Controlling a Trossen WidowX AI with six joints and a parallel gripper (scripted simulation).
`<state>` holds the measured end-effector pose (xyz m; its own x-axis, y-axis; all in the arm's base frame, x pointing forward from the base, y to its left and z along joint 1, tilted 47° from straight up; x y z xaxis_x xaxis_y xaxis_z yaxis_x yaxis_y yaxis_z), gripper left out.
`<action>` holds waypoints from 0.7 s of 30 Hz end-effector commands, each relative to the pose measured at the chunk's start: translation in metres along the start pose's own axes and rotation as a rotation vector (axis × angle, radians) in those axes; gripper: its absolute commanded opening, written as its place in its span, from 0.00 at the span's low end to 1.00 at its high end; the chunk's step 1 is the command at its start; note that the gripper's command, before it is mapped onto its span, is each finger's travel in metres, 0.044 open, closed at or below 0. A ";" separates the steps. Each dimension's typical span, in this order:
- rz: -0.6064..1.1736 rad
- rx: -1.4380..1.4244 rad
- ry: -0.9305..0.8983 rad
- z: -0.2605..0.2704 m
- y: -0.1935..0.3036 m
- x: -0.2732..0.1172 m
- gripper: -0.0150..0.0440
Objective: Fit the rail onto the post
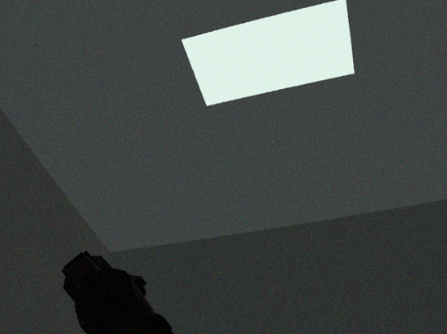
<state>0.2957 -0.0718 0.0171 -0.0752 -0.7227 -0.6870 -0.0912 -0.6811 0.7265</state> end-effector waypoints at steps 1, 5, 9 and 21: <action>0.001 -0.002 0.003 0.000 0.002 -0.001 0.25; 0.001 -0.002 0.003 0.000 0.003 -0.001 0.25; 0.001 -0.002 0.003 0.000 0.004 -0.002 0.25; 0.002 -0.002 0.003 0.001 0.008 -0.002 0.25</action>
<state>0.2943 -0.0748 0.0223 -0.0739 -0.7243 -0.6855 -0.0923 -0.6795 0.7278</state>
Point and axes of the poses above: the point midway between the two fingers, 35 mm back from their tips, its own x axis out along the fingers, its own z axis across the jaws, y = z × x, the point moved 8 cm from there along -x, back along the fingers, and after that the axes turned 12 degrees about -x, right-handed, at the moved point
